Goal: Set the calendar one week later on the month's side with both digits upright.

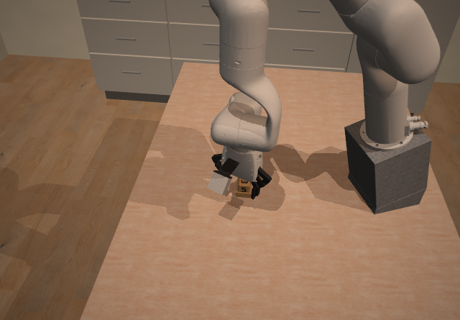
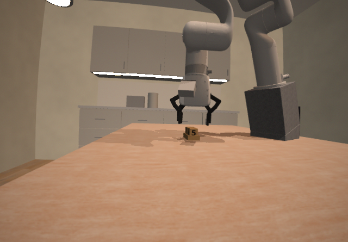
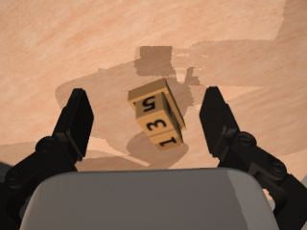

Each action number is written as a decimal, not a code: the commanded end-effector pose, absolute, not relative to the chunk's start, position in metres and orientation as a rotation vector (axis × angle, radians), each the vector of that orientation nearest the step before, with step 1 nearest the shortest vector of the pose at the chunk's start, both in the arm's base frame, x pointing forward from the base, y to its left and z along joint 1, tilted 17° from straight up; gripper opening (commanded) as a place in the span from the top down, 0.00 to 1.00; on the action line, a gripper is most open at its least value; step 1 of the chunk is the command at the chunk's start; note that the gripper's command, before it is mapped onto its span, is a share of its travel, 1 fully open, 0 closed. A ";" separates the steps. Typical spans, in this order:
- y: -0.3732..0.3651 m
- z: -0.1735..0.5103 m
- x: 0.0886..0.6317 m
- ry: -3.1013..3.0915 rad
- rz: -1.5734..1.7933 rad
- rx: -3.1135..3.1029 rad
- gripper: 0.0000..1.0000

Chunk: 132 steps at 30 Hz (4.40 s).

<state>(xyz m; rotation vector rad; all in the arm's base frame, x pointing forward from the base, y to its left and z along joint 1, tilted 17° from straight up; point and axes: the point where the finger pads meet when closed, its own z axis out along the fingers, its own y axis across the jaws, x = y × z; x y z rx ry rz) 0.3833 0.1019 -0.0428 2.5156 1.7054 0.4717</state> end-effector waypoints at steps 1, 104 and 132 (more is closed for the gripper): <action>0.101 -0.042 0.386 1.579 0.455 2.633 0.00; 0.058 -0.050 0.437 0.042 0.444 3.225 0.00; 0.058 -0.050 0.437 0.042 0.444 3.225 0.00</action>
